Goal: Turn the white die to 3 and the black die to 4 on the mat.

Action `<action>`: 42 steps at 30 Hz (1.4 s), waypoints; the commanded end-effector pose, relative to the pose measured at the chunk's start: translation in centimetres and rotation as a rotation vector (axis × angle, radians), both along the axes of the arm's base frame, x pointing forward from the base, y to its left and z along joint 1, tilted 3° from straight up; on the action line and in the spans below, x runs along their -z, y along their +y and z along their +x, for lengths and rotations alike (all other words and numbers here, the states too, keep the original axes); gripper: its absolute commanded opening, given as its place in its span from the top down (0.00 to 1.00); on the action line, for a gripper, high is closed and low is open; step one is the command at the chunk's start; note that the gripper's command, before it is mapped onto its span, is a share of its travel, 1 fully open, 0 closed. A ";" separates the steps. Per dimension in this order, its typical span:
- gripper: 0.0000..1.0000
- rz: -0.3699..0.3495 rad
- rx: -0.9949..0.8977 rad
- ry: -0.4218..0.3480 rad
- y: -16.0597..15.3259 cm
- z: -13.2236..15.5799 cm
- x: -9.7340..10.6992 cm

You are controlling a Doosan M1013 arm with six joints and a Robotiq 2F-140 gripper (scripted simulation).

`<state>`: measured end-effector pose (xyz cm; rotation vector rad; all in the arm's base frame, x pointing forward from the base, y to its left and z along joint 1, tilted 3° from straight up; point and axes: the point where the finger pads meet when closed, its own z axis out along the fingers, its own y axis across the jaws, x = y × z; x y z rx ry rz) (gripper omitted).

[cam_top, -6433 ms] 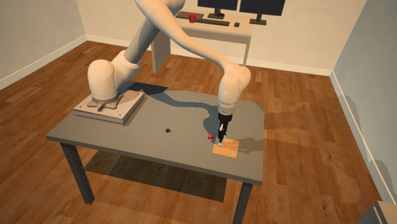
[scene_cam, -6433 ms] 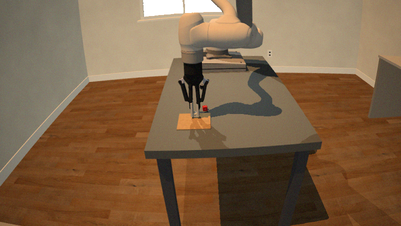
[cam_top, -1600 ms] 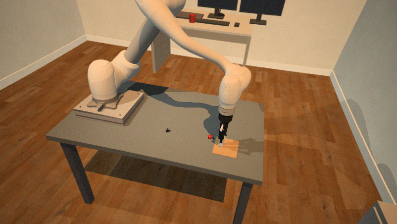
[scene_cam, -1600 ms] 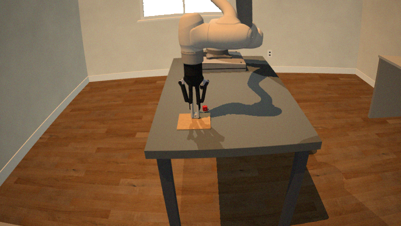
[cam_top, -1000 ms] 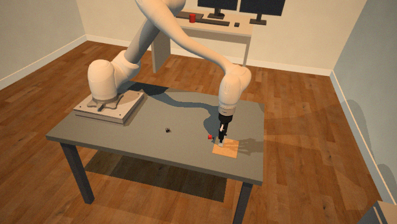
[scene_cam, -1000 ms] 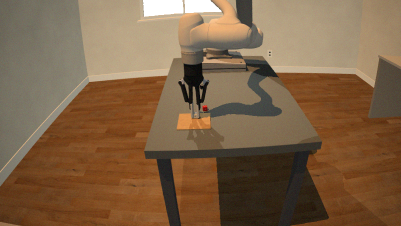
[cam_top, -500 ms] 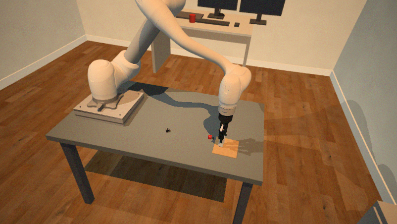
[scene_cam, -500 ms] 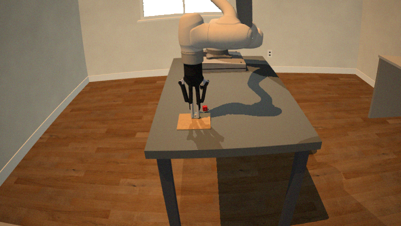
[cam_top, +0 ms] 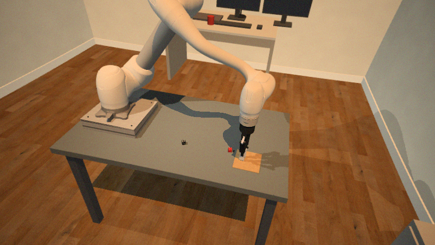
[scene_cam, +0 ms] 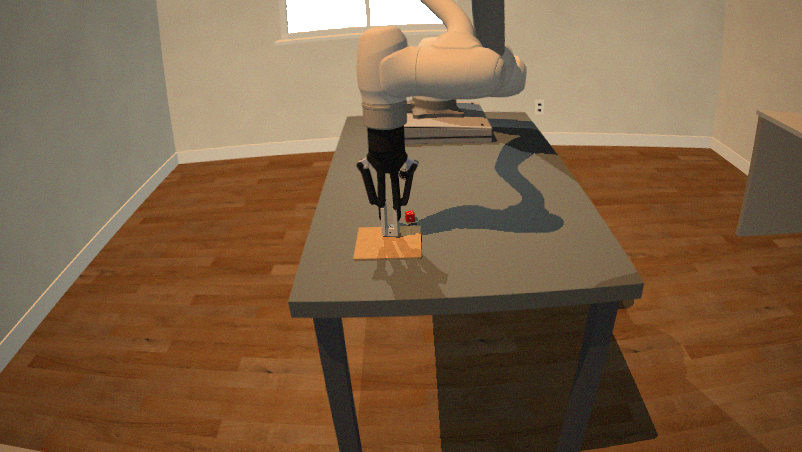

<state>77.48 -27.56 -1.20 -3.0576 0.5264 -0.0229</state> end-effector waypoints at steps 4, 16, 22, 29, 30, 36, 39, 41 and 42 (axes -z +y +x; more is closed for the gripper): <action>0.82 0.004 0.004 -0.004 0.2 0.3 -0.1; 0.82 0.004 0.004 -0.004 0.2 0.3 -0.1; 0.82 0.004 0.004 -0.004 0.2 0.3 -0.1; 0.82 0.004 0.004 -0.004 0.2 0.3 -0.1; 0.82 0.004 0.004 -0.004 0.2 0.3 -0.1; 0.77 0.004 0.004 -0.004 0.2 0.3 -0.1; 0.75 0.004 0.004 -0.004 0.2 0.3 -0.1; 0.75 0.004 0.004 -0.004 0.2 0.3 -0.1; 0.73 0.004 0.004 -0.004 0.2 0.3 -0.1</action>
